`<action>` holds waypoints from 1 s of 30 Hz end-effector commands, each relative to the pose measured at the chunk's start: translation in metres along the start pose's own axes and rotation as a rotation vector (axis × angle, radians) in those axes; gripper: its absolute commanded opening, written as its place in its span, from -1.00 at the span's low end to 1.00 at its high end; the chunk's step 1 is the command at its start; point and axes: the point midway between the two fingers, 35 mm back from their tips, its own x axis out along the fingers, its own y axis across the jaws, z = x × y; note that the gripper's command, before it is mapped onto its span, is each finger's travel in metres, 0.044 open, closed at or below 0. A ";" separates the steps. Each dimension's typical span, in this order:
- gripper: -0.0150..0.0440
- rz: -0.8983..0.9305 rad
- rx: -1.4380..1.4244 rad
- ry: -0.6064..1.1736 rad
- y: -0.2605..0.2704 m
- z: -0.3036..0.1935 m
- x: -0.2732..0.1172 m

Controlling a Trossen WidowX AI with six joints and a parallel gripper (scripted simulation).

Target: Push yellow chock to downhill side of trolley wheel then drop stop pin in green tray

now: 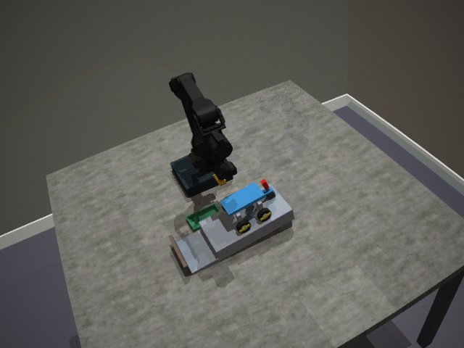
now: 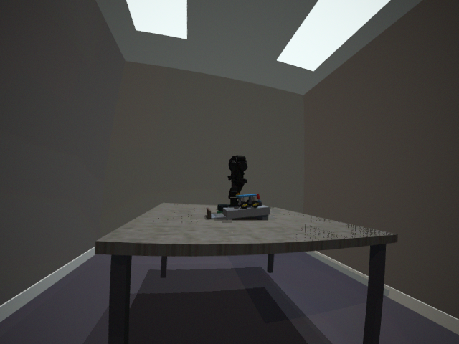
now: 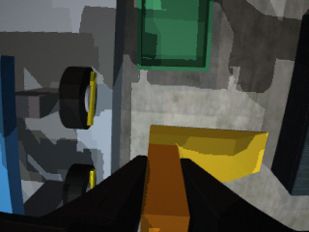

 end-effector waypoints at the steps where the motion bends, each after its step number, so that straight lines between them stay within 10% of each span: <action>1: -0.49 0.001 -0.004 -0.007 0.005 0.013 0.001; 30: -0.49 0.002 0.020 -0.015 0.031 0.116 0.009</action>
